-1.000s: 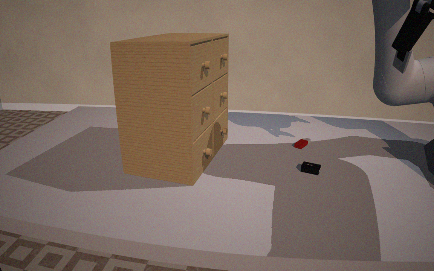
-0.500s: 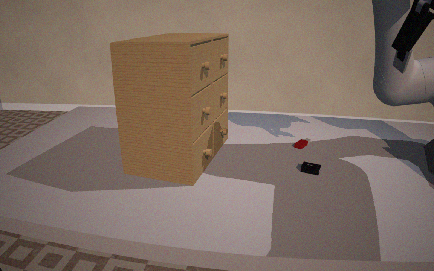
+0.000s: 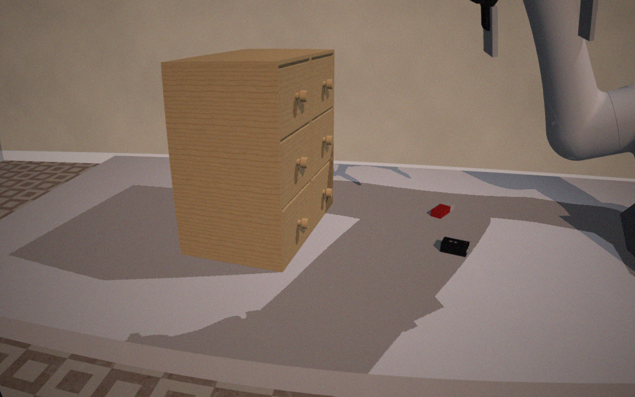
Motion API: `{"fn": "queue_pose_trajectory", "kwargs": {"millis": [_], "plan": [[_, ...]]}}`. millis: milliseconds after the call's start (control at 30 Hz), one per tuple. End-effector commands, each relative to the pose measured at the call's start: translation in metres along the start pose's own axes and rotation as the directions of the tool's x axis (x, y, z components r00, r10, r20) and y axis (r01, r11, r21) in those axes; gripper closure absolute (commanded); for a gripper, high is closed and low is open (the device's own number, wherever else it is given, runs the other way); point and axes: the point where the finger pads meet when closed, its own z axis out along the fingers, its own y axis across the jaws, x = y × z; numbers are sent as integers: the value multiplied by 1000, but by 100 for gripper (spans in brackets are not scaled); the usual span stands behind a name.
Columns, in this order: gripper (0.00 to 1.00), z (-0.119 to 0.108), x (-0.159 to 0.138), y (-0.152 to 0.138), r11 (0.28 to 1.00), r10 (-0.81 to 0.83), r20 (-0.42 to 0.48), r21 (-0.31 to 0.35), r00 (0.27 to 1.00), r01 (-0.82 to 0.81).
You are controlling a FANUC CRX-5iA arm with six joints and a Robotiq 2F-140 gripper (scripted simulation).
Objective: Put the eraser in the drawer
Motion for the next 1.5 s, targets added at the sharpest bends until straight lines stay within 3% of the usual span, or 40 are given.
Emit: {"fn": "queue_pose_trajectory", "kwargs": {"millis": [0, 100, 133, 200, 667, 833, 933, 1167, 1233, 1267, 1467], "plan": [[0, -24, 29, -51, 983, 134, 177, 102, 975, -154], [0, -24, 29, -51, 983, 134, 177, 102, 975, -154], [0, -35, 47, -72, 965, 188, 249, 131, 950, -226], [0, -42, 58, -82, 953, 217, 288, 144, 933, -266], [0, -42, 58, -83, 957, 198, 285, 150, 938, -247], [0, -40, 58, -83, 977, -42, 240, 215, 970, -11], [0, -38, 57, -84, 951, -226, 195, 257, 954, 173], [0, -34, 56, -87, 822, -528, 96, 309, 844, 479], [0, -34, 56, -87, 822, -528, 96, 309, 844, 479], [0, -33, 56, -87, 740, -638, 51, 319, 769, 592], [0, -33, 56, -88, 539, -814, -37, 322, 579, 778]]}}
